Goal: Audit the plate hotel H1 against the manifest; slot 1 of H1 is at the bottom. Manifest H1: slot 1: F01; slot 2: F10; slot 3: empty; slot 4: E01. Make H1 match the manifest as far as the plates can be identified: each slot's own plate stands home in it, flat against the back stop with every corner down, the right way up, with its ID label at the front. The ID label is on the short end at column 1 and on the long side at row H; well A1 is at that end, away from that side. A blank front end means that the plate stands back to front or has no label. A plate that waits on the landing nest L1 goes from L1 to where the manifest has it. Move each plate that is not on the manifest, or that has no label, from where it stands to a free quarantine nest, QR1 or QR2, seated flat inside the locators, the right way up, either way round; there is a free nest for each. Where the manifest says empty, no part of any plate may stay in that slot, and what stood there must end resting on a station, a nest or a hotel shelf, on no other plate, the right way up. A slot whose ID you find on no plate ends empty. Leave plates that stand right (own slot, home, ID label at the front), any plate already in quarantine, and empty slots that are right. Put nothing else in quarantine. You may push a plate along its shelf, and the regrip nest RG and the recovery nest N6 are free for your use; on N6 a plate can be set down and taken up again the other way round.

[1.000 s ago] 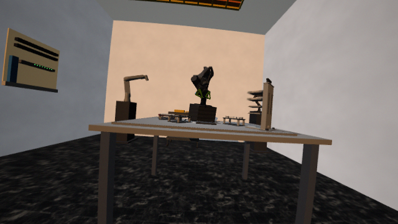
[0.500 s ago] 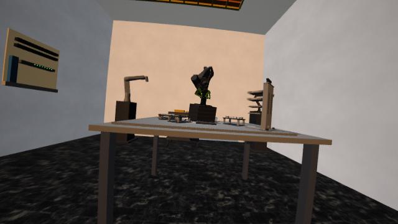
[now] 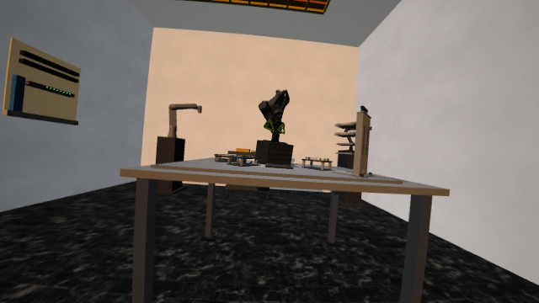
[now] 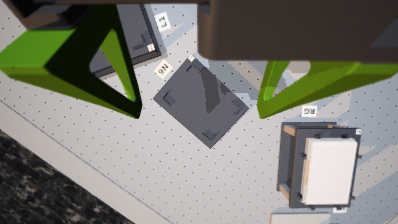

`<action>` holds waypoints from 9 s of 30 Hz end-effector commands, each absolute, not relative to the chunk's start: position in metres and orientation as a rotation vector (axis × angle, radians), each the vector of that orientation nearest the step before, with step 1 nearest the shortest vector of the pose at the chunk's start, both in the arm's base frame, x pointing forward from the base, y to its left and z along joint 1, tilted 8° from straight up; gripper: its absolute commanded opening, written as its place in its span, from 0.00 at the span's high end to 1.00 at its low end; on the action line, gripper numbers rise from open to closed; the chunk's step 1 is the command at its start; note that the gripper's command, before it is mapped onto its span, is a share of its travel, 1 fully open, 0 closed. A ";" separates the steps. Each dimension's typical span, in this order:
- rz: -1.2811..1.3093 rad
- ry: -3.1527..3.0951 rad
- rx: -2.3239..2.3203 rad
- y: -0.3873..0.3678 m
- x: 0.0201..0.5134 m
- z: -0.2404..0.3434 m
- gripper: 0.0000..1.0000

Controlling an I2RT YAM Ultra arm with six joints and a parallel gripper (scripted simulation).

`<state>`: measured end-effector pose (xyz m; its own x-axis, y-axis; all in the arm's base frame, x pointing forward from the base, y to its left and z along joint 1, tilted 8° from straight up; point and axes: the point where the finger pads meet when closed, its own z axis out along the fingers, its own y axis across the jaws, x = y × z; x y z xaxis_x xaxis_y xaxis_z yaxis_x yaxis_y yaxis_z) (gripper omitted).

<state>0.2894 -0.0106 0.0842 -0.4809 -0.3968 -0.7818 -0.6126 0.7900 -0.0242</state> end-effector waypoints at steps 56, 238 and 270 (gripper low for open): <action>0.323 2.112 -0.752 -0.005 0.291 0.110 0.00; 0.337 2.110 -0.744 0.261 0.247 0.043 0.00; 0.337 2.110 -0.744 0.261 0.247 0.043 0.00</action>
<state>0.2443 0.2566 0.0361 -0.4762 -0.4066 -0.7797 -0.6174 0.7860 -0.0328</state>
